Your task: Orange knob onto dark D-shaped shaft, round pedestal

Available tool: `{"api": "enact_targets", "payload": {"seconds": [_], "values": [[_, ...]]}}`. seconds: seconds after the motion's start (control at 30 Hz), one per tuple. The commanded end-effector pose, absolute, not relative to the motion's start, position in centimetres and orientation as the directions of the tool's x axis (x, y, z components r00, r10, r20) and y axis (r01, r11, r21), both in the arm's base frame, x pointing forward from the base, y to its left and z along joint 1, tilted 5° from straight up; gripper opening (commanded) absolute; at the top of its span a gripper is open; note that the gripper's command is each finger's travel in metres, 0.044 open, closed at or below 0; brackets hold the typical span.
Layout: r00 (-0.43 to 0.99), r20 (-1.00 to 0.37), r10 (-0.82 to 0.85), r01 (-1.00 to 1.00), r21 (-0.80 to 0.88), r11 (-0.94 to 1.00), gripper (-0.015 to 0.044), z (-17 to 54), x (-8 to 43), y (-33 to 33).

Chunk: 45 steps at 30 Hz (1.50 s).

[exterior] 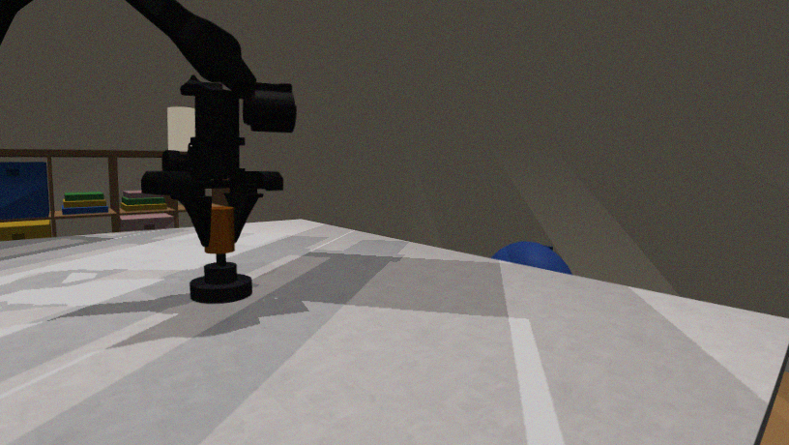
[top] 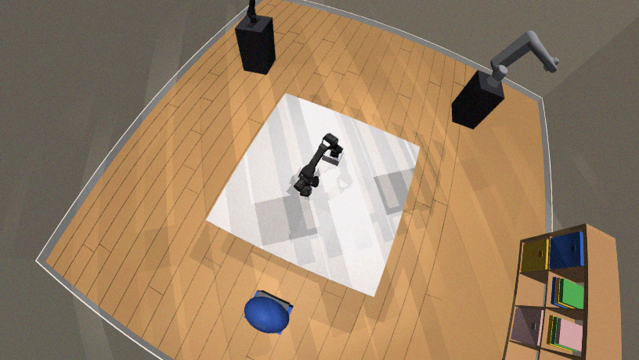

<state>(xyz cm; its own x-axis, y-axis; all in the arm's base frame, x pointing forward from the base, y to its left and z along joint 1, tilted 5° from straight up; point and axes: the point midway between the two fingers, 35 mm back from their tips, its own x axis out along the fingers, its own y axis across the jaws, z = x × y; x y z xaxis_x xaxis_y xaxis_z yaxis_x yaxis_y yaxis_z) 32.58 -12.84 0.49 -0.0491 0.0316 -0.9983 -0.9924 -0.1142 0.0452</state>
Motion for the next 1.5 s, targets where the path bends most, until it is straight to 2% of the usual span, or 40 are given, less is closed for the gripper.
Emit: {"api": "enact_targets", "payload": {"seconds": [0.0,0.17,1.1,1.33,1.47], "values": [[-0.045,-0.999,0.03,-0.986,0.04,-0.164,0.0,0.7,32.75,-12.91],[-0.045,-0.999,0.03,-0.949,0.033,-0.315,0.0,0.46,32.69,-12.89],[-0.045,-0.999,0.03,-0.949,0.033,-0.315,0.0,0.69,32.73,-12.91],[-0.045,-0.999,0.03,-0.868,0.024,-0.496,0.0,0.52,32.72,-12.89],[-0.045,-0.999,0.03,-0.863,0.024,-0.505,0.0,0.34,32.62,-12.84]]}}
